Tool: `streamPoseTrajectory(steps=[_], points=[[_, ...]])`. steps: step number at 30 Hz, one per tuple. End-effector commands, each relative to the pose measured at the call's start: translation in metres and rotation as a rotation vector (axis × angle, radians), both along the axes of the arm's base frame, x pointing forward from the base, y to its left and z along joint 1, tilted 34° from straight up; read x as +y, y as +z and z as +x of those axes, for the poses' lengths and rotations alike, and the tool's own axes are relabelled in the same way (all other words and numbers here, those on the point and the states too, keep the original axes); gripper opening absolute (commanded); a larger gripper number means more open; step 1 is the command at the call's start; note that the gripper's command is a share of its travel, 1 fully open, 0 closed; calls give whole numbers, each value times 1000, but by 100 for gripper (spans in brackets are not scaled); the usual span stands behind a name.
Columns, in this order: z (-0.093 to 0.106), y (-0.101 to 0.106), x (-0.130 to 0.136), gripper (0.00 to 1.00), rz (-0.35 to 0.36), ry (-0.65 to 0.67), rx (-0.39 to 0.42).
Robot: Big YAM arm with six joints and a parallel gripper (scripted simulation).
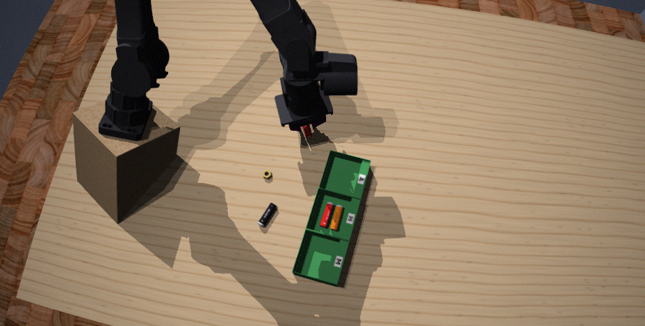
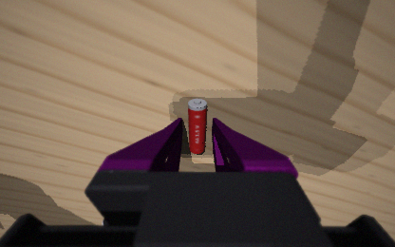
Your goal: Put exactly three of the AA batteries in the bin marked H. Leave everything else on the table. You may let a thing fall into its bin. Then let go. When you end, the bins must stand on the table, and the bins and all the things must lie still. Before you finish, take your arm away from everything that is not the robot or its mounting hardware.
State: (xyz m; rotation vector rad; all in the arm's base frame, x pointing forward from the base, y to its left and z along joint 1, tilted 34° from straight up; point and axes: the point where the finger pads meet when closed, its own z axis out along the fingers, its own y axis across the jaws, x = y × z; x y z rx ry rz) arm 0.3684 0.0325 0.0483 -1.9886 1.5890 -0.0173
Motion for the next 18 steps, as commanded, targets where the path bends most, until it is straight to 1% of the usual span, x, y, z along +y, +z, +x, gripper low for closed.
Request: streamPoseTrajectory(steps=[1,9,10,11,18], points=[[-1,-6,0,28,3,-6,7],[3,-2,-1,28,3,-6,3],[6,5,-2,28,-1,-4,-16],[6,5,-2,9,-1,-4,-16],[6,5,-2,9,-1,-4,-16]])
